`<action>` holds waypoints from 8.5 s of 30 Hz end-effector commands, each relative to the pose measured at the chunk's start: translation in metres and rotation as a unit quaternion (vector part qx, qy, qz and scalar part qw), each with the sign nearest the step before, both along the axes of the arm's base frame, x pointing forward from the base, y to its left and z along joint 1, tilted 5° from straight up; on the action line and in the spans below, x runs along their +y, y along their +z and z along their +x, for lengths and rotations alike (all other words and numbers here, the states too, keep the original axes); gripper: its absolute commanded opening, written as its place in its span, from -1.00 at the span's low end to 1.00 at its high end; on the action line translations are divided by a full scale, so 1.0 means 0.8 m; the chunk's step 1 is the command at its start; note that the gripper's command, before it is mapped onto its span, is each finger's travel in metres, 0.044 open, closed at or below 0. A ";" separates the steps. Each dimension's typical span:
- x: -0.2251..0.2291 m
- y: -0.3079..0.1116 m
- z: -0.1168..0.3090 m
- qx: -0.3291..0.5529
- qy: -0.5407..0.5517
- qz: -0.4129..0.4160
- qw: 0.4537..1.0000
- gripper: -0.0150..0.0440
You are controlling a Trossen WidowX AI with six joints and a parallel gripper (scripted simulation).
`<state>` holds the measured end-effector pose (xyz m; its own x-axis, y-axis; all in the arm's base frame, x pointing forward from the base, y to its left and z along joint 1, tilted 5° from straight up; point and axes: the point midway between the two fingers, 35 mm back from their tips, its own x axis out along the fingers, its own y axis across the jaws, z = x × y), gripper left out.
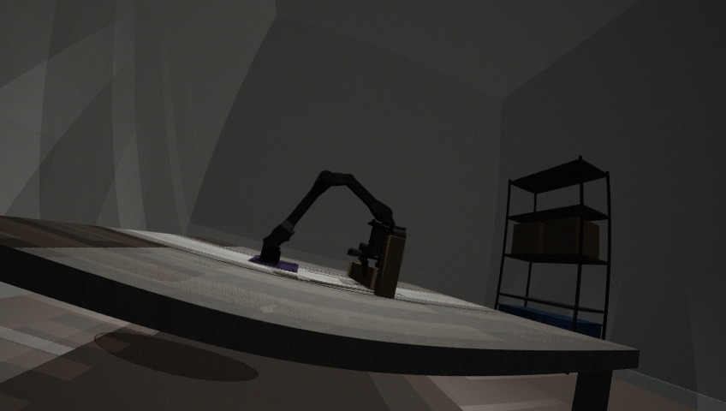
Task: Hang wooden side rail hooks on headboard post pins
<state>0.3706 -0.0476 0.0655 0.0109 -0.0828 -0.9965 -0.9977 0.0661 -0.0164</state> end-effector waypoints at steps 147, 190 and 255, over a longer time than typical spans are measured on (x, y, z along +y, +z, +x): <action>0.000 0.032 0.003 -0.006 0.004 0.001 1.000 -0.49; -0.004 0.029 0.001 -0.006 0.004 0.000 1.000 -0.49; -0.011 0.029 0.001 -0.006 0.004 0.000 1.000 -0.49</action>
